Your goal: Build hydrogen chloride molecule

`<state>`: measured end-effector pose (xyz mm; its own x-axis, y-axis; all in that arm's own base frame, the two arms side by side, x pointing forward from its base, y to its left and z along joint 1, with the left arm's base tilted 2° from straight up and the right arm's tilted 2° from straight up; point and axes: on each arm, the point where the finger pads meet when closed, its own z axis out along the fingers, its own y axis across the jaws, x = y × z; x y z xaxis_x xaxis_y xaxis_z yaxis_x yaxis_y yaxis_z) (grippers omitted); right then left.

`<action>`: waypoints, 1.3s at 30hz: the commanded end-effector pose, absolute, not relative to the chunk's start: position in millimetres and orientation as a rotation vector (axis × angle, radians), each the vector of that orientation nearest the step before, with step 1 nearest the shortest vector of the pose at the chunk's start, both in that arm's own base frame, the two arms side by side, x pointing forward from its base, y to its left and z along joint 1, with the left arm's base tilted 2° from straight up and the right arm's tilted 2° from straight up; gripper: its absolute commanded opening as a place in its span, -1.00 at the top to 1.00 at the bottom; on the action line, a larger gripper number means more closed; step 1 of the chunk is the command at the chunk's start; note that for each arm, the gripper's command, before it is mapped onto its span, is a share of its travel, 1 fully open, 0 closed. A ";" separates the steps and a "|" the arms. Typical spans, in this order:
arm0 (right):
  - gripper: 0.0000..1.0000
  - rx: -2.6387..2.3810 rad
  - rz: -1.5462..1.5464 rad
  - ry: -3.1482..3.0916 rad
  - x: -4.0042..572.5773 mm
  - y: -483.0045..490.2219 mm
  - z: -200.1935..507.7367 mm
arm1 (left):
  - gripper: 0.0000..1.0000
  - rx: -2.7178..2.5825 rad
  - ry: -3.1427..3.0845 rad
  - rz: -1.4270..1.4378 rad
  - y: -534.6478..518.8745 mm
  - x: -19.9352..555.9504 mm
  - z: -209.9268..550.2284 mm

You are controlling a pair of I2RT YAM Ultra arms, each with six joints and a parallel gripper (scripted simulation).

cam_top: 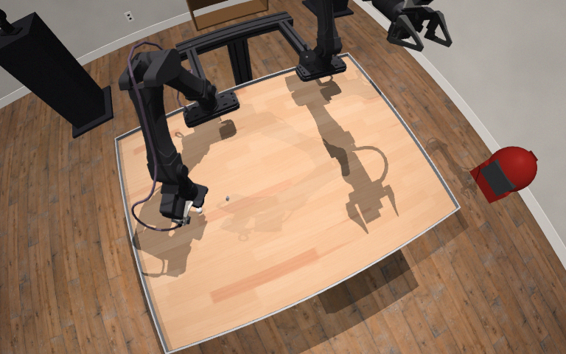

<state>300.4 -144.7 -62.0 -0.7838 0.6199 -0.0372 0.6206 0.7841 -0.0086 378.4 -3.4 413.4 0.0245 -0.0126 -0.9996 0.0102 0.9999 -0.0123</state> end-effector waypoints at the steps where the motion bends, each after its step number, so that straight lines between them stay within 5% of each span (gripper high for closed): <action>1: 0.42 1.205 -0.044 2.812 309.8 -138.3 -51.7 | -1.00 0.014 1.465 -0.024 -7.9 365.6 446.8; 39: 0.42 2.142 -0.003 2.180 314.1 -72.8 -61.6 | -1.00 0.014 1.465 -0.024 -7.9 365.6 446.8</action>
<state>304.1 -72.9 -71.4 -0.1071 0.9938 -0.0301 0.9941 0.1075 0.0121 378.4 -3.4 413.4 0.0245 -0.0126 -0.9996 0.0102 0.9999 -0.0123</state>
